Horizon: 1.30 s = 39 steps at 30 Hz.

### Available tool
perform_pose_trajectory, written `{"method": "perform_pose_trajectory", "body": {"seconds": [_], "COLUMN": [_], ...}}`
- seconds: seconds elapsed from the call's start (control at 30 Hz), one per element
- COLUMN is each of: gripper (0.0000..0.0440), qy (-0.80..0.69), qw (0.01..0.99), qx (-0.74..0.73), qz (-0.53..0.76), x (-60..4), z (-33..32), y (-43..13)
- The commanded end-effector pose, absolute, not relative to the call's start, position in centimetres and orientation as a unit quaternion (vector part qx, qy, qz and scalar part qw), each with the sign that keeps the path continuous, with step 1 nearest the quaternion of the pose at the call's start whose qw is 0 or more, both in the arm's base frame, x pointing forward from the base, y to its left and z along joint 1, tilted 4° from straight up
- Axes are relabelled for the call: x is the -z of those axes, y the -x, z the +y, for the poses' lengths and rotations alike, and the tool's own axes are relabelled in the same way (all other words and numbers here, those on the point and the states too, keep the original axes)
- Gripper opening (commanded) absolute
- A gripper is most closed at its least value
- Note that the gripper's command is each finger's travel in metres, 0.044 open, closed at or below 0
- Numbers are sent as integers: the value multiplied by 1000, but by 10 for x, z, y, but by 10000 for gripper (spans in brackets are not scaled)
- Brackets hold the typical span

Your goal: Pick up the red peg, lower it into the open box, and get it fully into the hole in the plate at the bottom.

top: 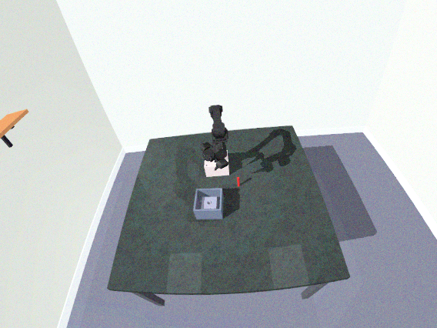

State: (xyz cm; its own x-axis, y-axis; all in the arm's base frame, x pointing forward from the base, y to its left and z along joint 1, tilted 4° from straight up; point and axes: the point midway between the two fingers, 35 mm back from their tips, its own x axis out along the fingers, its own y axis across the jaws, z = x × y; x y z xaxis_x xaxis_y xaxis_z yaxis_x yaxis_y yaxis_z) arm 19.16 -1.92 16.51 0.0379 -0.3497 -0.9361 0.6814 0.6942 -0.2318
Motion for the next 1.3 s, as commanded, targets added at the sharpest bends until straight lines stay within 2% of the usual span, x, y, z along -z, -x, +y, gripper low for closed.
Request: {"method": "perform_pose_trajectory", "body": {"seconds": [0.0,0.63,1.27], "gripper": [440,440,439], "qy": [-153,-206,-289], "qw": [700,653,662], "qx": [364,399,351], "qz": [595,610,595], "x": [-152,-74,18], "z": [3,78,120], "y": [-187,-157,-167]}}
